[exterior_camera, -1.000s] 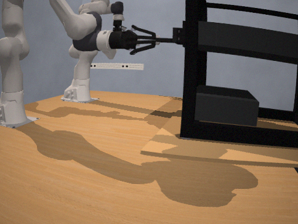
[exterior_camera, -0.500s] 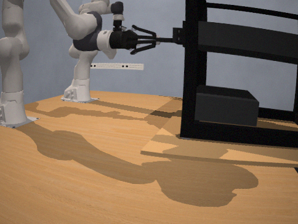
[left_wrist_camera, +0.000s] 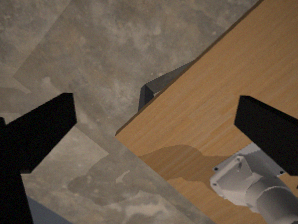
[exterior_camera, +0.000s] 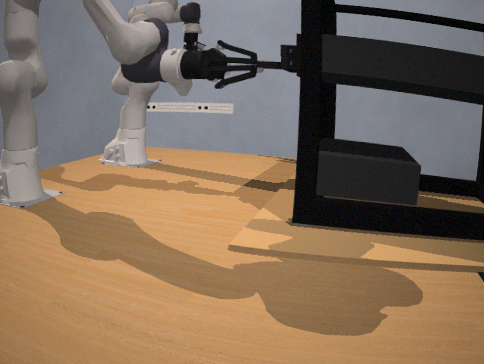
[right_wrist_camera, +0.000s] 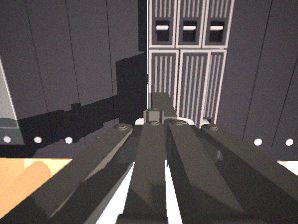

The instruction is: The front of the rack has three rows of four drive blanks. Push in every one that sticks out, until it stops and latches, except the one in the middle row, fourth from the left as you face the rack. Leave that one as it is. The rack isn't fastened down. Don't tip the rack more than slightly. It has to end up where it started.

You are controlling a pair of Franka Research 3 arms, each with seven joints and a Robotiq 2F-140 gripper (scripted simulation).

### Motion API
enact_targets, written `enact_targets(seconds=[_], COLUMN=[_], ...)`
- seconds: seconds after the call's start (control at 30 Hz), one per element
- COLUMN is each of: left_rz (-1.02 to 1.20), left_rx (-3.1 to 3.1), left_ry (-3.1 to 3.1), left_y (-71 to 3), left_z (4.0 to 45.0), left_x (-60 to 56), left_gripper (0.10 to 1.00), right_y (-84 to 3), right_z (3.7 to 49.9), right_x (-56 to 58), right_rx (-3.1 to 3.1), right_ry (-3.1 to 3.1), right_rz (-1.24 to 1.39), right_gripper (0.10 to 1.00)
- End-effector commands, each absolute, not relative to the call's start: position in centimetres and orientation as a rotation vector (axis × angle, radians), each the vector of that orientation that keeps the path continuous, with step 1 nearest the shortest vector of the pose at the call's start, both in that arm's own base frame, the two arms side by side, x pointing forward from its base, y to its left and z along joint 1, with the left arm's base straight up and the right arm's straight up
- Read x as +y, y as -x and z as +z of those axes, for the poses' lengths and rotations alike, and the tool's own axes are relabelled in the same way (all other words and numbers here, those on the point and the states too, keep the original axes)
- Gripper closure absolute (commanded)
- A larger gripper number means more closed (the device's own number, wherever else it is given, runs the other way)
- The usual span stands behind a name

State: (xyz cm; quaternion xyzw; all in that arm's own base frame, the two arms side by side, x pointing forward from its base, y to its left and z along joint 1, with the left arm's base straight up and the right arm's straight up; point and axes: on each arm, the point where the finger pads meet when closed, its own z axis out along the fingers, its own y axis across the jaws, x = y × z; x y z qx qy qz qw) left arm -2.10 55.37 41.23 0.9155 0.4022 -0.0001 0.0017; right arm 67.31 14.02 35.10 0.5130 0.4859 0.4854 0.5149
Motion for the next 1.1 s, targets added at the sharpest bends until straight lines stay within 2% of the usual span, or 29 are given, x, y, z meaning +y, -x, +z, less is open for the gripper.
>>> enact_targets(seconds=[0.0,1.07], left_rz=[0.0,0.0], left_rx=[1.261,1.261], left_ry=[-2.878,-2.878], left_y=[2.2,2.2], left_z=[41.3,41.3], left_x=[55.4,55.4], left_gripper=[0.098,0.098], right_y=[-67.4,-69.4], right_z=[35.0,35.0], right_x=[14.0,13.9], right_rx=[1.169,1.169], right_ry=[-1.234,-1.234], right_rz=[1.169,1.169], right_gripper=[0.999,0.999])
